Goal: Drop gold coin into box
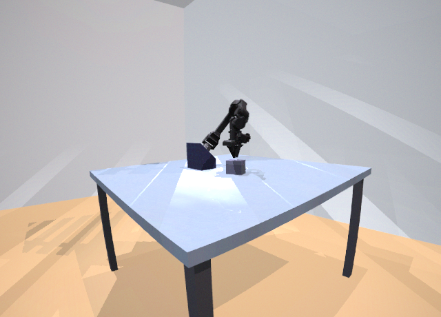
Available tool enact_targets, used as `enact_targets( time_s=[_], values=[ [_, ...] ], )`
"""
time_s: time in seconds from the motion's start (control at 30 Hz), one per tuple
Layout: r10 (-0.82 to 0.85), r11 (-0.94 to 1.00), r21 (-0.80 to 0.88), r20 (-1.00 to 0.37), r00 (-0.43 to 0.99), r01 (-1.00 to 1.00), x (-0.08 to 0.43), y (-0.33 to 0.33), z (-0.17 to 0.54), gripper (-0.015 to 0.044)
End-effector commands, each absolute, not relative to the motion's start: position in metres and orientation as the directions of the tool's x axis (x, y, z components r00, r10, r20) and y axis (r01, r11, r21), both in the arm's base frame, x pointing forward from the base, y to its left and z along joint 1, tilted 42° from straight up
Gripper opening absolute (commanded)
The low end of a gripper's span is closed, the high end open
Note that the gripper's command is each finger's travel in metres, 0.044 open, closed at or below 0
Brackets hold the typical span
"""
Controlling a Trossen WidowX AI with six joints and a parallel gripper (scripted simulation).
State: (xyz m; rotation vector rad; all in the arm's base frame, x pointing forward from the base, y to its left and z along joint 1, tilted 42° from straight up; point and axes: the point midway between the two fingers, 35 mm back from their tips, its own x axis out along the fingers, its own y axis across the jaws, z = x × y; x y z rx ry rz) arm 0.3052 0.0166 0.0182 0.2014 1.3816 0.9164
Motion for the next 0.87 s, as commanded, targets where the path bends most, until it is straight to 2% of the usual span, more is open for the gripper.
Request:
enact_targets(
  time_s=[0.0, 0.03, 0.4, 0.83],
  values=[
    [0.656, 0.653, 0.619, -0.751, -0.083, -0.437, 0.305, 0.016, 0.018, 0.0161],
    [0.656, 0.653, 0.619, -0.751, -0.083, -0.437, 0.305, 0.016, 0.018, 0.0161],
    [0.657, 0.653, 0.622, -0.749, -0.084, -0.433, 0.307, -0.009, 0.048, 0.0440],
    [0.661, 0.651, 0.626, -0.746, -0.085, -0.430, 0.306, -0.023, 0.065, 0.0440]
  ],
)
